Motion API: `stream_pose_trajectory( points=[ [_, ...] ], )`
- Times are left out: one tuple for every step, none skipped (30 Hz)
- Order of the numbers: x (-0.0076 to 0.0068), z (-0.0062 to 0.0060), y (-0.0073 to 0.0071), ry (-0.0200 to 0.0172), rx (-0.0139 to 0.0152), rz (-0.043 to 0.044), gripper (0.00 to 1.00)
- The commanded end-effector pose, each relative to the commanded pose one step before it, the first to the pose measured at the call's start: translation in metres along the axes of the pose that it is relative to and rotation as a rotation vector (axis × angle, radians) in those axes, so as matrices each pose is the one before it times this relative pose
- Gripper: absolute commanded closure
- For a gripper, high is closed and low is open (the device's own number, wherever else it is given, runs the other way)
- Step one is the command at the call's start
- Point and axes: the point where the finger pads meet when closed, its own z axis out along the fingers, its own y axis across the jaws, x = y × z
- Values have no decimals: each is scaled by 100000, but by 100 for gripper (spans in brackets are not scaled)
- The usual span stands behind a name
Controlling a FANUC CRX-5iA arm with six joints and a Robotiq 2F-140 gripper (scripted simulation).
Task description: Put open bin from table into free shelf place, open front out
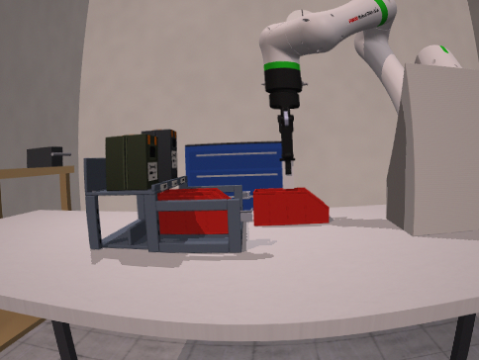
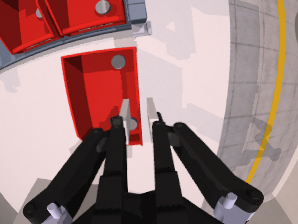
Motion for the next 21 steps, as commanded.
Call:
stream_pose_trajectory(
  points=[
    [21,286,-6,46,-1,5,85],
    [0,132,0,0,-1,1,85],
    [0,135,0,0,1,0,85],
    [-1,136,-1,0,2,-1,85],
    [1,136,1,1,-2,1,85],
    [0,137,0,0,0,0,85],
    [0,0,0,0,0,0,85],
    [0,0,0,0,0,0,85],
    [-1,137,-1,0,2,-1,85],
    [0,136,0,0,0,0,85],
    [0,134,1,0,-1,1,85],
    [0,132,0,0,0,0,85],
    [-1,130,-1,-1,2,-1,85],
    [1,126,1,0,-2,1,85],
    [0,122,0,0,-1,0,85],
    [0,118,0,0,1,0,85],
    [-1,114,-1,0,2,-1,85],
    [0,108,1,0,-1,1,85],
    [0,102,0,0,-1,1,85],
    [0,97,0,0,0,0,85],
    [0,91,0,0,1,0,85]
  ],
)
